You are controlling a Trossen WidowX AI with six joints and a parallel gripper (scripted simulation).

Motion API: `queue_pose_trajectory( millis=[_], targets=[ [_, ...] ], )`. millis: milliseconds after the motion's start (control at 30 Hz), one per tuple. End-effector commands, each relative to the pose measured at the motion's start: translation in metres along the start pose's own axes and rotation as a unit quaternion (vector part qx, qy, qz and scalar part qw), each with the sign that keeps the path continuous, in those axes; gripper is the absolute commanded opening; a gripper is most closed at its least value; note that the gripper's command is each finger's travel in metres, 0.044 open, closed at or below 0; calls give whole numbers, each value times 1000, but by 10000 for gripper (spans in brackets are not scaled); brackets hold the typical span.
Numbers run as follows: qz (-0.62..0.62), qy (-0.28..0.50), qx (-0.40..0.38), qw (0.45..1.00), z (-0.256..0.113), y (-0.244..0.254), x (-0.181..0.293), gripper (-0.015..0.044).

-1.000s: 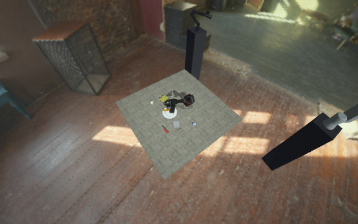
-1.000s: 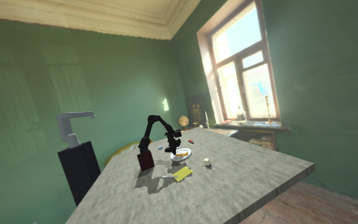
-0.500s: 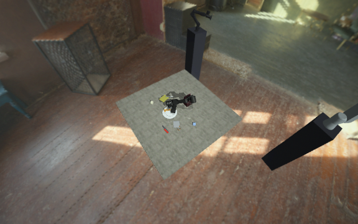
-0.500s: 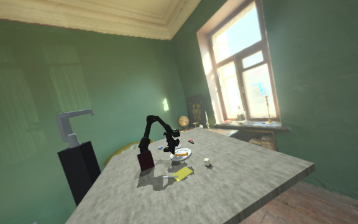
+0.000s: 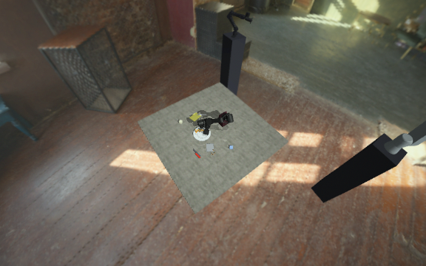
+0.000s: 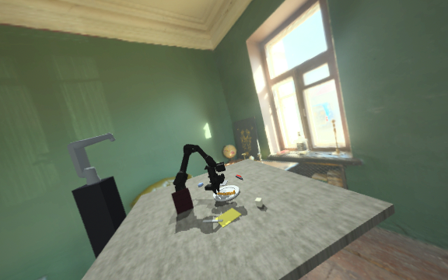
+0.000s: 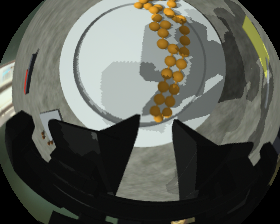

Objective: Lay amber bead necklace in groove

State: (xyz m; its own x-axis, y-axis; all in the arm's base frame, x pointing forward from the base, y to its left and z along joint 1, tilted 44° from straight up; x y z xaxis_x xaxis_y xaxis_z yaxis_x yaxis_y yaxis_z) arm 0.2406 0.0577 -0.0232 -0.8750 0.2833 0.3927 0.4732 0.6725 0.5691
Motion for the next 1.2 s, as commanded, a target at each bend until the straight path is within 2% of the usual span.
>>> queue_pose_trajectory(
  millis=[0, 233, 867, 900, 967, 1167],
  targets=[
    [-1, 0, 0, 1000, 0, 0, 0, 262],
    [3, 1, 0, 1000, -2, 0, 0, 440],
    [2, 1, -2, 1000, -5, 0, 0, 440],
    [2, 0, -2, 1000, -6, 0, -1, 414],
    [7, -1, -2, 1000, -8, 1, -11, 380],
    [28, -7, -6, 1000, -20, 5, -58, 380]
  ],
)
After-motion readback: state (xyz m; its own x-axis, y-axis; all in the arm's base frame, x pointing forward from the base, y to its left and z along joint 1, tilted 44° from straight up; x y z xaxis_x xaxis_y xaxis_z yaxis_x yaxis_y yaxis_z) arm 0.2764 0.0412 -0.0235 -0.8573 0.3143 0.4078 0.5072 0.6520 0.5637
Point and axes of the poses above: the point midway between the two fingers, 35 mm back from their tips, its own z axis out along the fingers, its own y axis across the jaws, x = y × z, the point moved 3 cm from there along -z, back along the fingers, and after that the axes turned 10 degrees about -z, right-handed, at the moved point
